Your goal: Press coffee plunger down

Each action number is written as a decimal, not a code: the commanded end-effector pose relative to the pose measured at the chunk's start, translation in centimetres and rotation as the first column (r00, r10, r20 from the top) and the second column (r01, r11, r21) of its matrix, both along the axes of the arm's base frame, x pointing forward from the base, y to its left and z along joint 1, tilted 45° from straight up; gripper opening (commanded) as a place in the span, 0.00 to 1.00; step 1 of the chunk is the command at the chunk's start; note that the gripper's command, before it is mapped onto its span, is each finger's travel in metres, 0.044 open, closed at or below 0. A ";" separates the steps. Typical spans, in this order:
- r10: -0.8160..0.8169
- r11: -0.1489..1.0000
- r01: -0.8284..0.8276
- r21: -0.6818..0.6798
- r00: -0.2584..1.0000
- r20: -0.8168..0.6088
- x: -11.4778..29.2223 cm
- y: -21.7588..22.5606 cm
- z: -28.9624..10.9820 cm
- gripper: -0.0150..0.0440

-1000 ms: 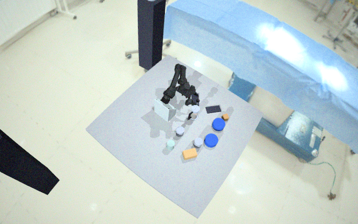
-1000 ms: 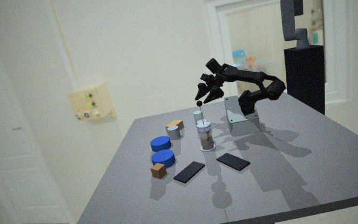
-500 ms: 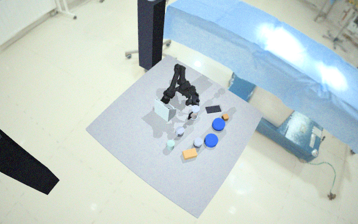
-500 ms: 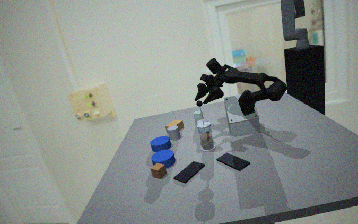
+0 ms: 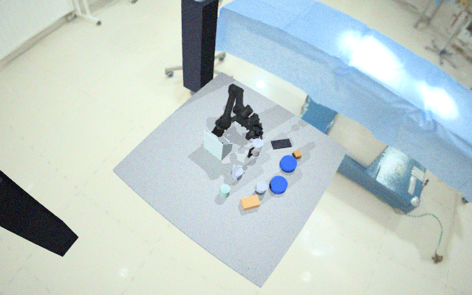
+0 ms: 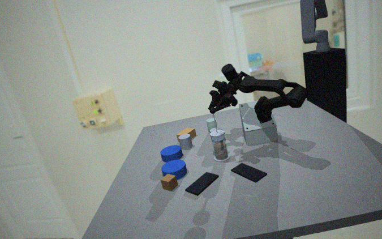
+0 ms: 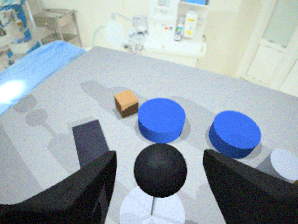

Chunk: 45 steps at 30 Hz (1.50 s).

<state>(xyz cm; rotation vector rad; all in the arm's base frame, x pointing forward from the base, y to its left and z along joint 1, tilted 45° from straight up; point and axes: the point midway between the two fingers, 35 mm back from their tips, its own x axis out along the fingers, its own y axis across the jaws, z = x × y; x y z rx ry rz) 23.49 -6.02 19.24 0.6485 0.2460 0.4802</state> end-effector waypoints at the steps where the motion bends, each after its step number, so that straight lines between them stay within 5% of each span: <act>1: -0.002 1.000 0.002 0.002 1.000 -0.002 0.0 0.1 0.0 0.51; 45: 0.001 1.000 -0.001 -0.016 1.000 -0.025 1.8 2.6 -4.2 0.46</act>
